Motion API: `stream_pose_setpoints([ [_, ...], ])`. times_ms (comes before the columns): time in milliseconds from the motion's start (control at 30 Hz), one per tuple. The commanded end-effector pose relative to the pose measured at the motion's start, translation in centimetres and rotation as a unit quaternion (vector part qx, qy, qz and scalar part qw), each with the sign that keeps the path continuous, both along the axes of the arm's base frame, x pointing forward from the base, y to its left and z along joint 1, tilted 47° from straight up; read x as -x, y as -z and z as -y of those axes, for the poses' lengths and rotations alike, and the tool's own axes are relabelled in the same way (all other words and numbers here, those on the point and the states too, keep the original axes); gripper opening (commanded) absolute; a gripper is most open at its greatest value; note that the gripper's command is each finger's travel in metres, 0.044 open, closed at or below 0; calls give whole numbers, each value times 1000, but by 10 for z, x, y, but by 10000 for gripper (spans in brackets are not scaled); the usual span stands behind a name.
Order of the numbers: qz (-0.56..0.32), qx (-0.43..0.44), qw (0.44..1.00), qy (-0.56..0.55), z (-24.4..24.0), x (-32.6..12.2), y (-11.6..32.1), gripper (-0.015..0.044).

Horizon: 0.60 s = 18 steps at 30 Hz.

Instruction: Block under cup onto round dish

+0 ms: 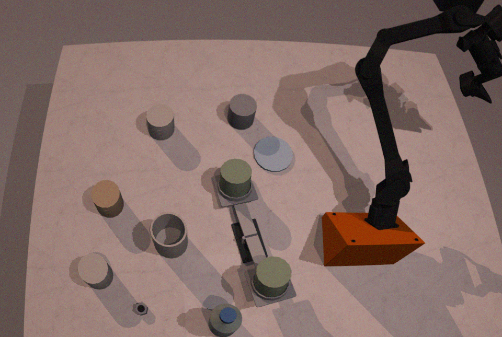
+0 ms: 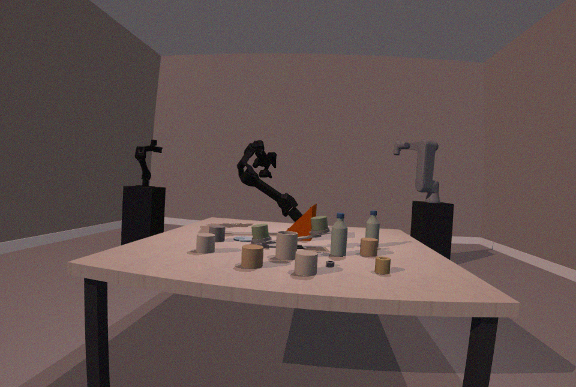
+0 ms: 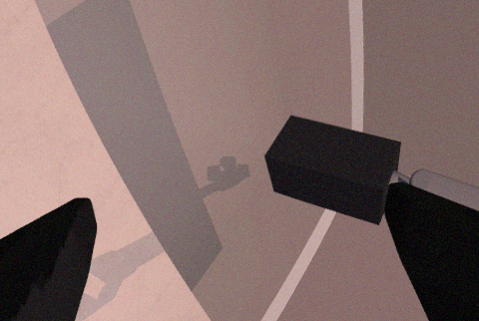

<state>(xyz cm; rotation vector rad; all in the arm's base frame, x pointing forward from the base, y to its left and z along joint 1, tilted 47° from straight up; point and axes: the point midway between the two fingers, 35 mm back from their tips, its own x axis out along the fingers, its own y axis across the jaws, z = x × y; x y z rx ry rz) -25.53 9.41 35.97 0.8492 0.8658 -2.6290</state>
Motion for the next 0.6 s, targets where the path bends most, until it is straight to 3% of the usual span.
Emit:
stream_pose_setpoints([
  [0,1,1,1000,3,-1,0,1,426],
  [567,76,77,964,244,-76,-38,49,440],
])
